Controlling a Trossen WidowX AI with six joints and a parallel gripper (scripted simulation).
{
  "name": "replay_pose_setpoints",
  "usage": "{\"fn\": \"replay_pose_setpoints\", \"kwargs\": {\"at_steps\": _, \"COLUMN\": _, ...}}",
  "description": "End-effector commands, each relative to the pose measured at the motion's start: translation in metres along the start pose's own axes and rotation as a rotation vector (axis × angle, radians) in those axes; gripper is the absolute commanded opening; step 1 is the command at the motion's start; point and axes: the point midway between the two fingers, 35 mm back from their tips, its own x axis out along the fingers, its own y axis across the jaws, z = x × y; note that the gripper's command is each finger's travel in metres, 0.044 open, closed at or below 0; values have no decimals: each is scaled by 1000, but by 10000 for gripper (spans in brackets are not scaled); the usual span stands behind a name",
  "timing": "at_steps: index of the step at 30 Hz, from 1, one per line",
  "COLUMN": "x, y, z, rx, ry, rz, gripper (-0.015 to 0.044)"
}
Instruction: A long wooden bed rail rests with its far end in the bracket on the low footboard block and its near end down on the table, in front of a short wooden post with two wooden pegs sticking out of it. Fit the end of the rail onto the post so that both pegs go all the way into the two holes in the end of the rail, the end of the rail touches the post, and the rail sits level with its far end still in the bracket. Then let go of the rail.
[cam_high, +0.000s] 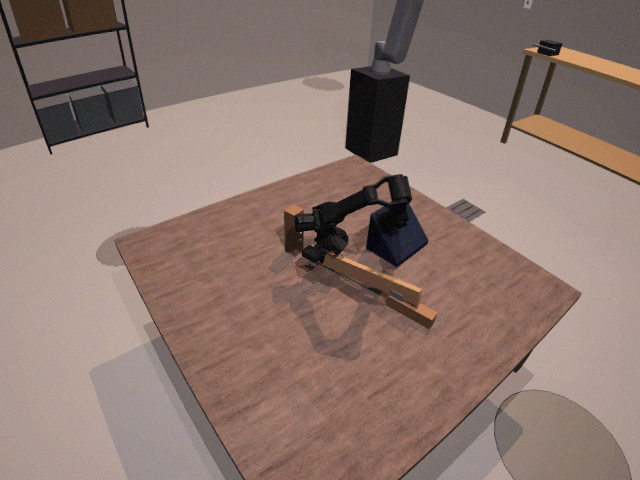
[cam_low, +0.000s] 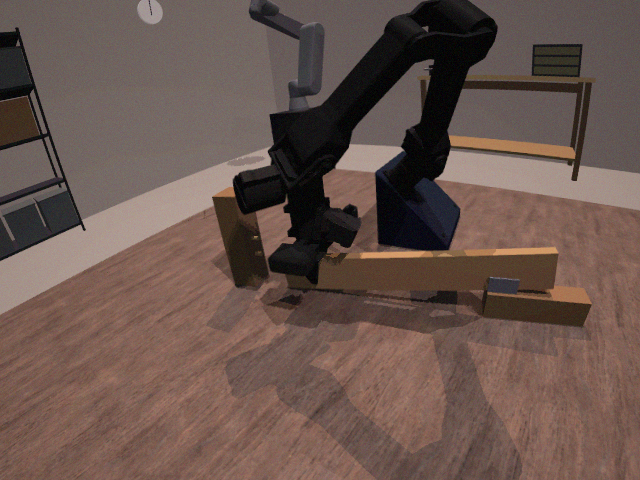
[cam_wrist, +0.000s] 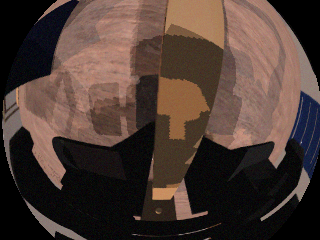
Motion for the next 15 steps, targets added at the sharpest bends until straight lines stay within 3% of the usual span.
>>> {"fn": "replay_pose_setpoints", "kwargs": {"at_steps": 1, "x": 1, "y": 0, "z": 0, "rx": 5, "ry": -3, "rz": -3, "gripper": 20}}
{"fn": "replay_pose_setpoints", "kwargs": {"at_steps": 15, "x": 1, "y": 0, "z": 0, "rx": 5, "ry": -3, "rz": -3, "gripper": 0}}
